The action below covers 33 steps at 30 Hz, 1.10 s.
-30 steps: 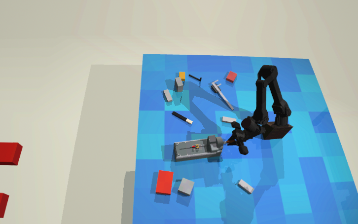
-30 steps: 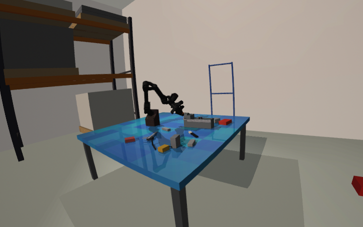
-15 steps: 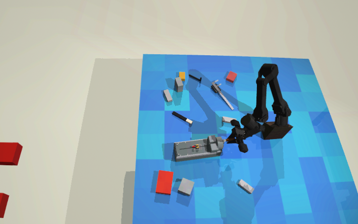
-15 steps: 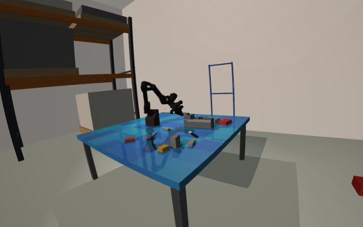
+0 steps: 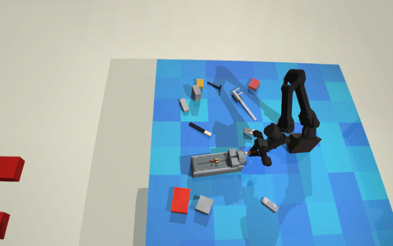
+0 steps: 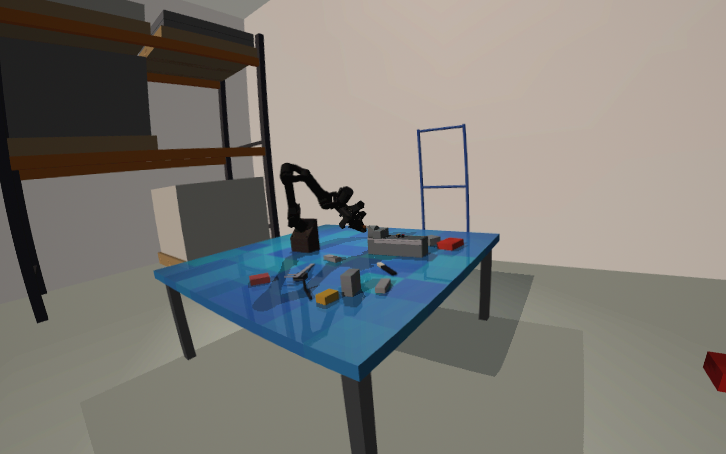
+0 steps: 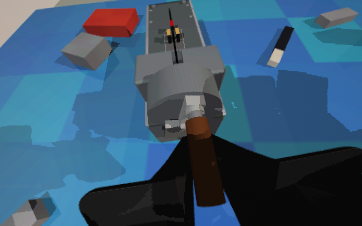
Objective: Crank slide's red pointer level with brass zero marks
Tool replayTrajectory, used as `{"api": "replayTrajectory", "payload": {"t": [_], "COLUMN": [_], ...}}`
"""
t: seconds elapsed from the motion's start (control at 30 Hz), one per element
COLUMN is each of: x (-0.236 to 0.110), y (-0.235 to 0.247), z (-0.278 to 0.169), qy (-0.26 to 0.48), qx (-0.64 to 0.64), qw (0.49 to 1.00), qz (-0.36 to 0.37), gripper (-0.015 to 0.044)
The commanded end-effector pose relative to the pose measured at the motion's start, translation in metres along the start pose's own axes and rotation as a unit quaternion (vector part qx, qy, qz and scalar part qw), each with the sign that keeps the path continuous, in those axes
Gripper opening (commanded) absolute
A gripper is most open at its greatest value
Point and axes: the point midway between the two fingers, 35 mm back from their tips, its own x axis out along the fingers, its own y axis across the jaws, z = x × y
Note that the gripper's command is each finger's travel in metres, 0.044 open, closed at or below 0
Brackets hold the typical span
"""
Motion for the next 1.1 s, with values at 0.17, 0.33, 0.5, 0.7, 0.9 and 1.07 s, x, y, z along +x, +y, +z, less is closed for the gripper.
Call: {"api": "replayTrajectory", "payload": {"t": [0.17,0.33,0.5,0.7,0.9,1.07], "x": [0.0021,0.0029,0.0038,0.0050,0.0058,0.0062], "y": [-0.0108,-0.0124,-0.0139,-0.0156,-0.0161,-0.0161], "z": [-0.0023,-0.0032,-0.0041,-0.0053,-0.0061,-0.0063], "qy": [0.003,0.003,0.003,0.003,0.003,0.003], "qx": [0.005,0.005,0.005,0.005,0.005,0.005], "qw": [1.000,1.000,1.000,1.000,1.000,1.000], "qz": [-0.012,-0.012,-0.012,-0.012,-0.012,-0.012], "gripper": [0.0000,0.0000,0.0000,0.0000,0.0000,0.0000]}}
